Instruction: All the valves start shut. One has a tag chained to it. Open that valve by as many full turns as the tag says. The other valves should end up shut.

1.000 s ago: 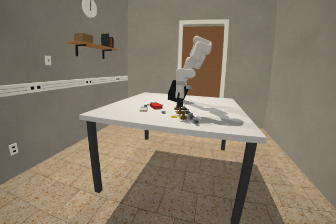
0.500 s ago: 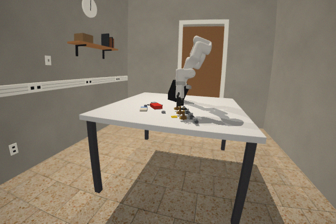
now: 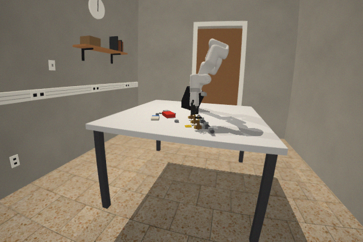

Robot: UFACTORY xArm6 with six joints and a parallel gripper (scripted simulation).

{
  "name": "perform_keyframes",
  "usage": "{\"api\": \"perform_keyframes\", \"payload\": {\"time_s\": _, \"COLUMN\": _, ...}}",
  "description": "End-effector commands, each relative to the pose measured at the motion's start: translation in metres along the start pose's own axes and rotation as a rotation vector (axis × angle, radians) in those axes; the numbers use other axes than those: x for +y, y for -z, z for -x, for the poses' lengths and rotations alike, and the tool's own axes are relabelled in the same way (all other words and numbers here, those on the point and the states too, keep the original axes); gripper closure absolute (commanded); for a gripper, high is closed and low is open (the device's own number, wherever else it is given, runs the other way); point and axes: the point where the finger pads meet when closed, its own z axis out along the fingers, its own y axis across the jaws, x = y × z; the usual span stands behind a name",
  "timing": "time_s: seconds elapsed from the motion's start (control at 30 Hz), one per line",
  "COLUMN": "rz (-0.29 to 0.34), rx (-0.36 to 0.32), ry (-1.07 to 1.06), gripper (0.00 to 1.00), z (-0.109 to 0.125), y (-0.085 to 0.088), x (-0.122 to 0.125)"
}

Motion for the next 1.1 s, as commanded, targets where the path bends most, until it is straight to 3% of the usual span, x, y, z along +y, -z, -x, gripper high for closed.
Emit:
{"api": "perform_keyframes", "payload": {"time_s": 0.0, "rz": 0.004, "rx": 0.000, "ry": -0.005, "gripper": 0.00, "z": -0.0005, "y": 0.0011, "x": 0.0019}}
{"api": "perform_keyframes", "payload": {"time_s": 0.4, "rz": 0.004, "rx": 0.001, "ry": -0.200, "gripper": 0.00, "z": -0.0005, "y": 0.0011, "x": 0.0019}}
{"api": "perform_keyframes", "payload": {"time_s": 1.07, "rz": 0.017, "rx": 0.022, "ry": -1.219, "gripper": 0.00, "z": -0.0005, "y": 0.0012, "x": 0.0019}}
